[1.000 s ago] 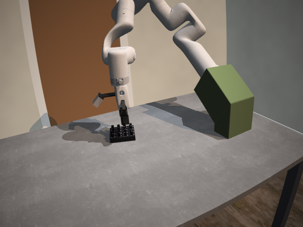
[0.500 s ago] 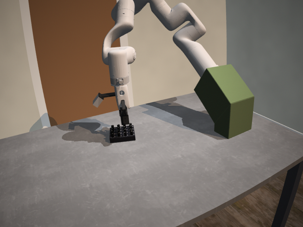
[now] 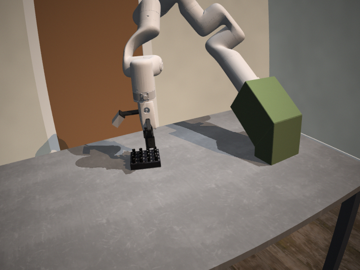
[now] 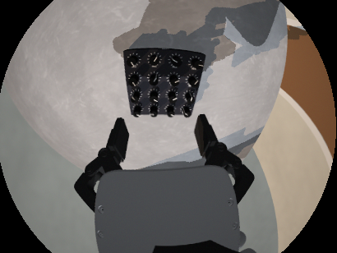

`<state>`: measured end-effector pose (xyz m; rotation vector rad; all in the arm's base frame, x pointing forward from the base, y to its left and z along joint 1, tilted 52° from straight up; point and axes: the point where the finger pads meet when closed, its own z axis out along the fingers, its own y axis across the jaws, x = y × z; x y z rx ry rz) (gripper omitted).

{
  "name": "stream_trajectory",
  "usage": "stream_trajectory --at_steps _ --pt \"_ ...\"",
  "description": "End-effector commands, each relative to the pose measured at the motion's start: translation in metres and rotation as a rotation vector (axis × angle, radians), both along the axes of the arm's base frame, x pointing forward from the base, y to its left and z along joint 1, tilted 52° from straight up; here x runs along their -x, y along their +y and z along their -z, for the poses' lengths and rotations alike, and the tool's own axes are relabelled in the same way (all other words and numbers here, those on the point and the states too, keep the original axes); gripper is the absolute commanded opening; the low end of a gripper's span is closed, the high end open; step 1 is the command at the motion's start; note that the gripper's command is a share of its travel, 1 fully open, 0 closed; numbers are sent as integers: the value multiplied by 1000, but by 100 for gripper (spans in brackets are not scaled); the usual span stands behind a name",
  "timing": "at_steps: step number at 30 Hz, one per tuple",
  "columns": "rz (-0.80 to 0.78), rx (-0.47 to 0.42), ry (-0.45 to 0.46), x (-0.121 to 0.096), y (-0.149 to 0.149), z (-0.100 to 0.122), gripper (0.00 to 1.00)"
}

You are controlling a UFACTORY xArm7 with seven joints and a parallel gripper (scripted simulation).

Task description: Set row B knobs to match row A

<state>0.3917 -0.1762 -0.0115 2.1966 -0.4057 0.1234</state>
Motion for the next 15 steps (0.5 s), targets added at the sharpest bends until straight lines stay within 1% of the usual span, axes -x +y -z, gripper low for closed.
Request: stream_trajectory --at_steps 1,4,15 --pt "-3 -2 -2 4 3 2 100" --pt "-3 -2 -2 6 4 2 100" --pt "-3 -2 -2 28 10 9 100"
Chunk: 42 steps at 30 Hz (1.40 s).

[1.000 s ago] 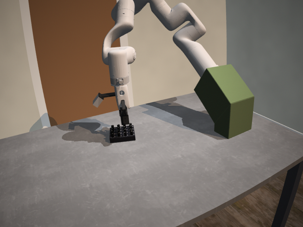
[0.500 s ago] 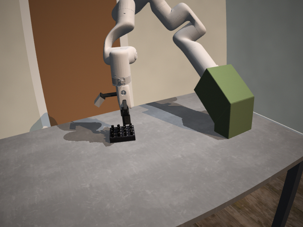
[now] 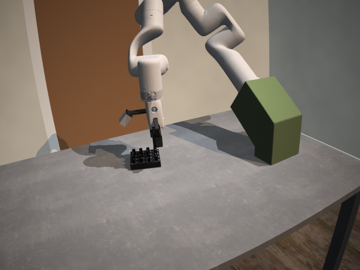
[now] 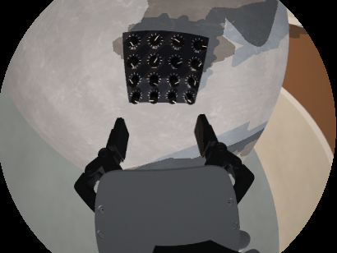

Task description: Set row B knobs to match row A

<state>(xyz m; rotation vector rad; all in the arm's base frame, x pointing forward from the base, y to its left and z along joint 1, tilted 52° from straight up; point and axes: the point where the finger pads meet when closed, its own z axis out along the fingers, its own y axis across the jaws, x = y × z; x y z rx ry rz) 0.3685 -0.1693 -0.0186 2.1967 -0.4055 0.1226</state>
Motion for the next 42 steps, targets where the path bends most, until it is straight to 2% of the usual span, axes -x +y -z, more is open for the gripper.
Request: stream_trajectory --at_steps 1,14,42 --pt "-3 -2 -2 6 4 2 100" --pt "-3 -2 -2 18 7 6 100" --pt "-3 -2 -2 19 8 6 100"
